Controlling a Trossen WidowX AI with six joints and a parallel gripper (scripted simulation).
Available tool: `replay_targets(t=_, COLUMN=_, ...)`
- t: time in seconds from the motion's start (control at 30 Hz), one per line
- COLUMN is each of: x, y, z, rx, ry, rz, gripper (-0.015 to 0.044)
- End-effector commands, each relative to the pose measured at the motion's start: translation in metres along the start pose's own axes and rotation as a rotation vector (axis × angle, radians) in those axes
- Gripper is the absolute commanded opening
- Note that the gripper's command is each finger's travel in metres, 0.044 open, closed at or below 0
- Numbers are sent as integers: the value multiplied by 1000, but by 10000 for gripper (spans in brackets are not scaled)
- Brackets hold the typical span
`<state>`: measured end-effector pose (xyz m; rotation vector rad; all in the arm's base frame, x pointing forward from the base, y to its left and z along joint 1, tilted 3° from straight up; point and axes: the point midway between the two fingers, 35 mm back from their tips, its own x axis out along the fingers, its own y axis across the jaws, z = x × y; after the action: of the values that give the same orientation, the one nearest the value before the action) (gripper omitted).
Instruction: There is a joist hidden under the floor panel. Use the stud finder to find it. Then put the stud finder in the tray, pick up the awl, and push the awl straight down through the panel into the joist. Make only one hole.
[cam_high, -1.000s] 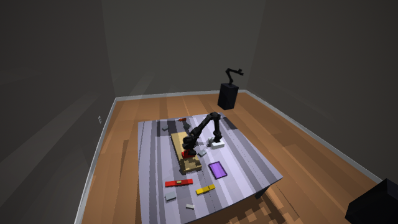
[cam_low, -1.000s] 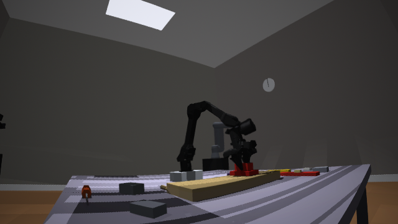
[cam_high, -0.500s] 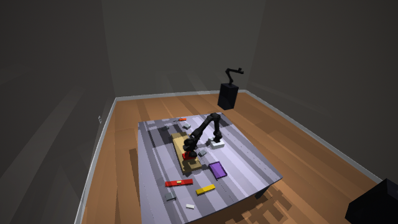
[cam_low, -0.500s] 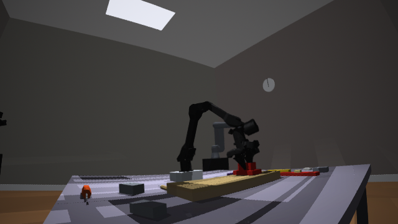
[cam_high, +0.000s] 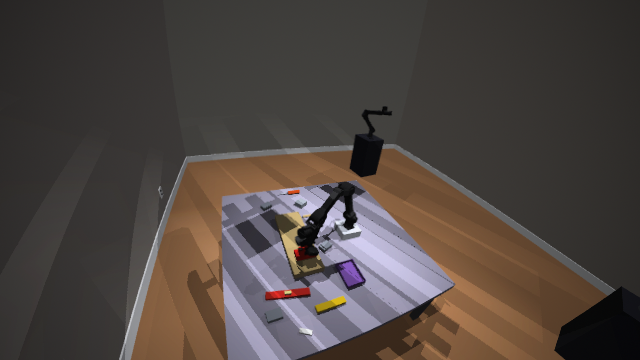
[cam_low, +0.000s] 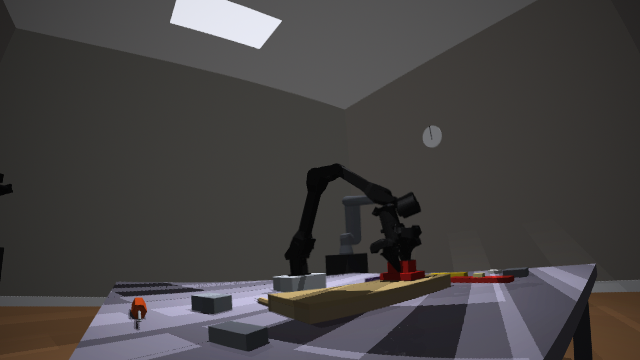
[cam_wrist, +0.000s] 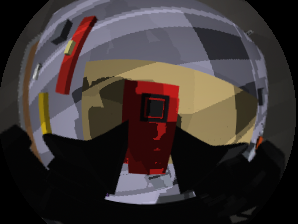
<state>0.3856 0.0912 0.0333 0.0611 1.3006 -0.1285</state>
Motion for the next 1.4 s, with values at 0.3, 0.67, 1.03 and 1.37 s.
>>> replay_targets(t=0.3, x=0, y=21, z=1, rx=2, ry=1, rz=2, gripper=0)
replay_targets(t=0.67, x=0, y=38, z=1, rx=2, ry=1, rz=4, gripper=0)
replay_targets(t=1.03, x=0, y=55, z=1, rx=3, ry=1, rz=5, gripper=0)
replay_targets(t=1.37, x=-1, y=54, z=0, rx=1, ry=1, rz=5, gripper=0)
